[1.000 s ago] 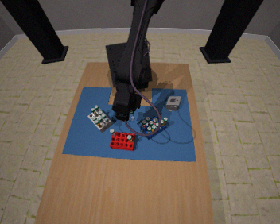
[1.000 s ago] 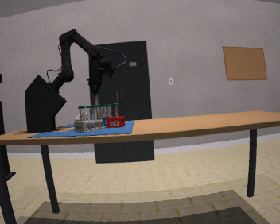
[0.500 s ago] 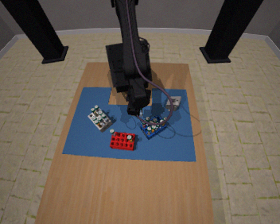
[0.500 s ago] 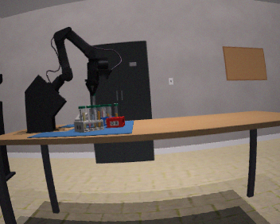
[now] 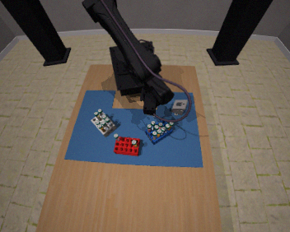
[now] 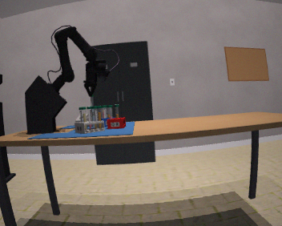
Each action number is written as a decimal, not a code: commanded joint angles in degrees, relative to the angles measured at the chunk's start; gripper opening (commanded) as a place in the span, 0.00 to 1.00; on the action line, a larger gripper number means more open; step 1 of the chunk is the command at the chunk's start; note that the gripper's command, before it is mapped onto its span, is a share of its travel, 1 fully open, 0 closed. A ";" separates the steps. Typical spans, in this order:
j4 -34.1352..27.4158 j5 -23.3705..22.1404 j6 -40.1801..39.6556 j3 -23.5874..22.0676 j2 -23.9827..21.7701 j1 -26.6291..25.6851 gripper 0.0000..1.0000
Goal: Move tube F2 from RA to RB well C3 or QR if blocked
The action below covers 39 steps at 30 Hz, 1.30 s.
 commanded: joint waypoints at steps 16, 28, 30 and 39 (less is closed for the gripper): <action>-1.34 20.02 26.23 2.44 11.40 25.21 0.00; 0.65 20.20 25.37 5.88 15.62 23.48 0.00; 0.84 20.09 25.12 6.53 16.34 23.26 0.00; 1.55 18.79 24.25 8.87 18.91 22.41 0.00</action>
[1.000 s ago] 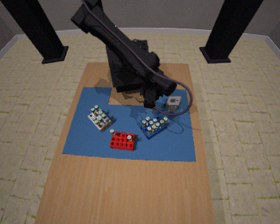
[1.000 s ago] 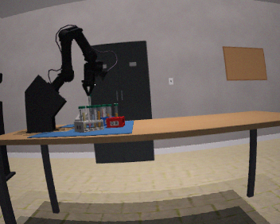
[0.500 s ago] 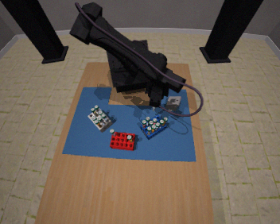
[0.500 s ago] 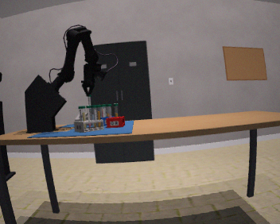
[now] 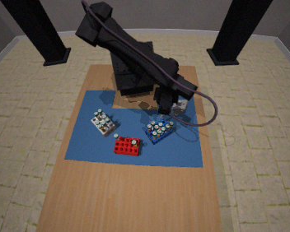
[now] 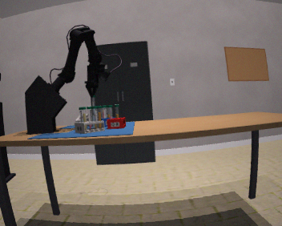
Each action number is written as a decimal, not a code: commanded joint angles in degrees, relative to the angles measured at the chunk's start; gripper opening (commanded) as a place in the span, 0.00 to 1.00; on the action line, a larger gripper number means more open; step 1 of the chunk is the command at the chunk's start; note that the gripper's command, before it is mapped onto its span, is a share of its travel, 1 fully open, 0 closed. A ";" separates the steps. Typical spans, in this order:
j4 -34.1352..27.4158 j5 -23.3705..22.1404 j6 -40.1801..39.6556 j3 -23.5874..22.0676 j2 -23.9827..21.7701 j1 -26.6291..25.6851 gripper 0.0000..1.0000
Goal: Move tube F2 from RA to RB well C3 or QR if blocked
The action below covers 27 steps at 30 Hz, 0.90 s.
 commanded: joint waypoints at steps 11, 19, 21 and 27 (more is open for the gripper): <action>1.58 -0.86 -1.67 5.63 4.51 -1.55 0.00; 1.76 -1.11 -2.16 7.77 6.56 -2.05 0.00; 1.76 -1.14 -2.30 8.49 7.20 -2.19 0.00; 1.12 -1.06 -2.13 8.34 7.24 -1.91 0.00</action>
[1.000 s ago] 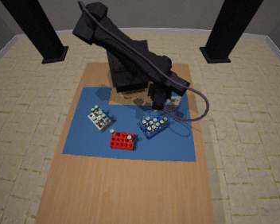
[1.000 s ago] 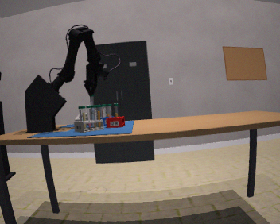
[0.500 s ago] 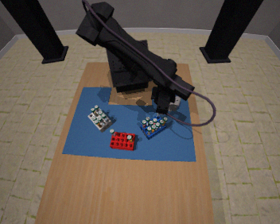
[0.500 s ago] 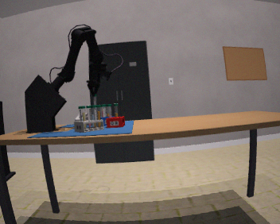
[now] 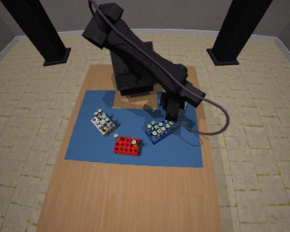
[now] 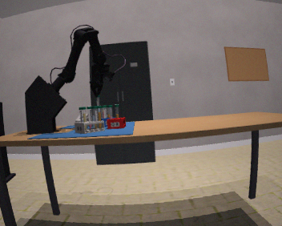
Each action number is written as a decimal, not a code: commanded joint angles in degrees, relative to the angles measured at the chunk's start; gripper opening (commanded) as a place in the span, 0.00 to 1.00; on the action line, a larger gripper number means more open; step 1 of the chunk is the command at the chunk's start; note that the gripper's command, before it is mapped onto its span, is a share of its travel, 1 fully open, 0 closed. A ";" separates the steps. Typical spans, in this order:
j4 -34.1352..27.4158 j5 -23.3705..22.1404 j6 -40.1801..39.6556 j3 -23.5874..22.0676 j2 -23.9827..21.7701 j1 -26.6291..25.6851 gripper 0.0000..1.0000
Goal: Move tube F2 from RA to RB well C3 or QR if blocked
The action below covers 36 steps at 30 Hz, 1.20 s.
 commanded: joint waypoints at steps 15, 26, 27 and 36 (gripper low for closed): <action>-0.04 -0.05 -0.25 0.87 -0.22 -0.03 0.00; -0.29 -0.06 -0.60 2.15 0.83 0.03 0.00; -0.24 0.07 -0.35 2.28 1.05 0.31 0.00; 0.57 0.72 0.70 3.18 1.42 1.13 0.00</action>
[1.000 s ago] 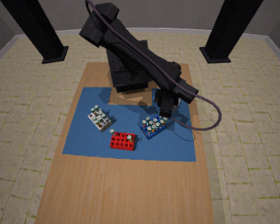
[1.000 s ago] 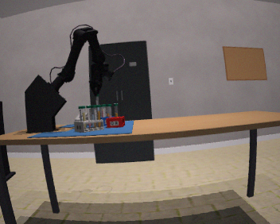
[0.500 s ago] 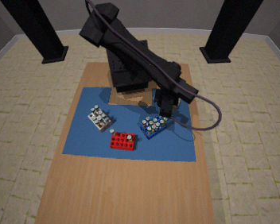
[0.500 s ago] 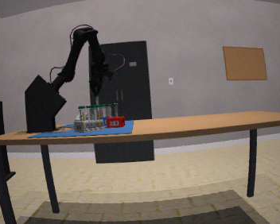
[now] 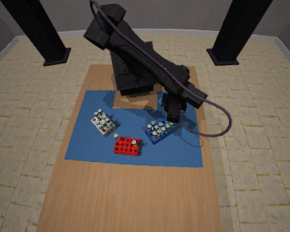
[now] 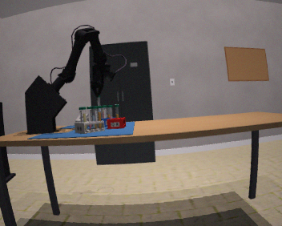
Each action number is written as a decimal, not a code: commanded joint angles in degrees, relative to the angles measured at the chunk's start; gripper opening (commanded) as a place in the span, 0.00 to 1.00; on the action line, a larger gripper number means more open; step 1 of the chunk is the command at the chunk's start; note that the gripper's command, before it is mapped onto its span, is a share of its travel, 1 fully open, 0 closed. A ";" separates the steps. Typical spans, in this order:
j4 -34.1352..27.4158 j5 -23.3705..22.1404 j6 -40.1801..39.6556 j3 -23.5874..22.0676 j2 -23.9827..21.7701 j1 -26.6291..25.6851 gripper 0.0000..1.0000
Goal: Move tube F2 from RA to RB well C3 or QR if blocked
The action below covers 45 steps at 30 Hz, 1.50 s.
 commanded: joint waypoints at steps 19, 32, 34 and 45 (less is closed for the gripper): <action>2.49 -0.20 -0.85 -1.53 0.85 -0.22 0.00; 3.60 -0.52 -1.34 -2.14 1.21 -1.08 0.00; 3.91 -0.62 -1.47 -1.28 1.52 -0.93 0.00; 4.84 -0.84 -1.93 -1.35 1.80 -1.67 0.00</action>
